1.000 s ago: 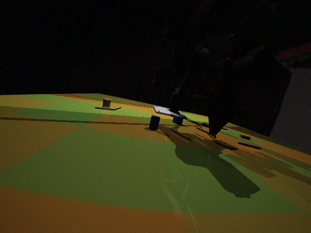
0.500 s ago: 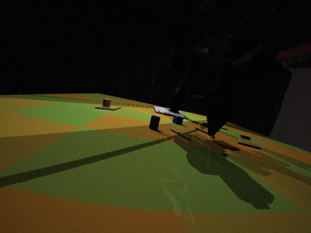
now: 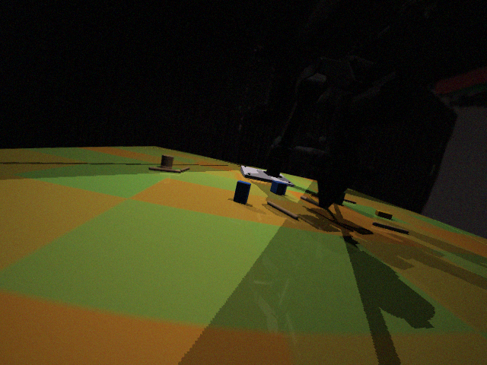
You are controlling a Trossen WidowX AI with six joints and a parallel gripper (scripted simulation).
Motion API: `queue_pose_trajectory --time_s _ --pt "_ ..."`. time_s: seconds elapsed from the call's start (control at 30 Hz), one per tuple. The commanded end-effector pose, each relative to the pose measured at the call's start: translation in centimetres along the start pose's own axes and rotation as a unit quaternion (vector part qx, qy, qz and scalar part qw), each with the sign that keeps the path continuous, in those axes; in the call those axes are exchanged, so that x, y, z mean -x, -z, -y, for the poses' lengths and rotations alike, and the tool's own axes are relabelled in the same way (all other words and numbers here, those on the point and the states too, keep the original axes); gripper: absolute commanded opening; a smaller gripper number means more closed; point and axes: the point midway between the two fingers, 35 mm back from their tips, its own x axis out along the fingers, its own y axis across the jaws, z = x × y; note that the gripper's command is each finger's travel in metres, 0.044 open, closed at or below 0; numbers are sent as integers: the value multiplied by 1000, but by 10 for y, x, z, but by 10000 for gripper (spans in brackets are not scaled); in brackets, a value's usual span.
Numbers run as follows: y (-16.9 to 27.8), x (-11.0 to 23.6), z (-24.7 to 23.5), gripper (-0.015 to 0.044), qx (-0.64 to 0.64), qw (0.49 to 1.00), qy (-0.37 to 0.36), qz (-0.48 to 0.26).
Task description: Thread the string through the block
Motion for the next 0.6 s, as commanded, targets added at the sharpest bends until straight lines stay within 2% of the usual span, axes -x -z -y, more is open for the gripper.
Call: queue_pose_trajectory --time_s 0.0,0.57 --pt "-7 -2 1 0 3 1000 4 4" --pt "-27 -2 0 0 3 1000 4 5"
